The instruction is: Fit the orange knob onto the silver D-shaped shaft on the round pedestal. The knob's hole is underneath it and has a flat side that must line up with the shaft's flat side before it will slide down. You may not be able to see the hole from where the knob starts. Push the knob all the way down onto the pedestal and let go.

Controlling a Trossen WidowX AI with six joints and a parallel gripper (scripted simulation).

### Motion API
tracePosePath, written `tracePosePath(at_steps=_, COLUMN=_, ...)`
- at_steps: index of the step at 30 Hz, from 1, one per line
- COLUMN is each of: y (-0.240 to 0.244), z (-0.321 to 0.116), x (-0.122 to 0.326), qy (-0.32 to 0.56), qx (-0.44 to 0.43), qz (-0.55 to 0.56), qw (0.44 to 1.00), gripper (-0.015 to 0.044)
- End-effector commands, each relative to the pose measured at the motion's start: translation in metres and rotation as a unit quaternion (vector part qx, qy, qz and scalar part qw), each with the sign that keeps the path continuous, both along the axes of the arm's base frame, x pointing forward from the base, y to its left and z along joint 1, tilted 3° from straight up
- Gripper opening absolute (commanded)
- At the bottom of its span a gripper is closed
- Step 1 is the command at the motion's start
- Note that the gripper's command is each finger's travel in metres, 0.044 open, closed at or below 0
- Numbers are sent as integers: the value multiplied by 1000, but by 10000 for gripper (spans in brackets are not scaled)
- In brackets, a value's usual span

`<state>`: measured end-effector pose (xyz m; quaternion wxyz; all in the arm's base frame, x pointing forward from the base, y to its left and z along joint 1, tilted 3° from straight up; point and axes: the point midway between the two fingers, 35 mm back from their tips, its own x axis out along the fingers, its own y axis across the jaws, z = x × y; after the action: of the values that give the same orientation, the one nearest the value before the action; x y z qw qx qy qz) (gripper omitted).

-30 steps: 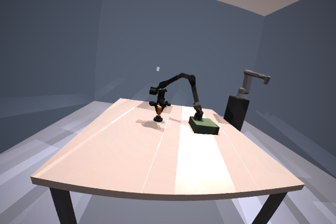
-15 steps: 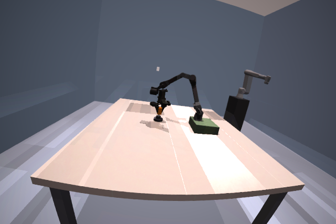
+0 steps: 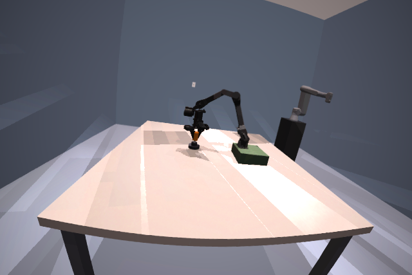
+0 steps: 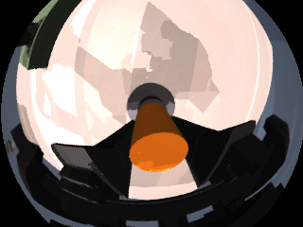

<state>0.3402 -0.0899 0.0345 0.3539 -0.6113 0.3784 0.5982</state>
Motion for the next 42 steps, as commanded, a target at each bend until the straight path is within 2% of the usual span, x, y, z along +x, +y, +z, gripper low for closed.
tracePosePath(at_steps=1, y=-1, z=-1, x=2, qy=-1, qx=-1, qz=1, qw=1000, gripper=0)
tracePosePath(at_steps=12, y=-1, z=5, x=4, qy=-1, qx=-1, qz=6, qw=1000, gripper=0)
tracePosePath(at_steps=19, y=-1, z=5, x=4, qy=3, qx=-1, qz=106, qw=994, gripper=0)
tracePosePath(at_steps=42, y=0, z=0, x=-2, qy=4, qx=-1, qz=106, qw=994, gripper=0)
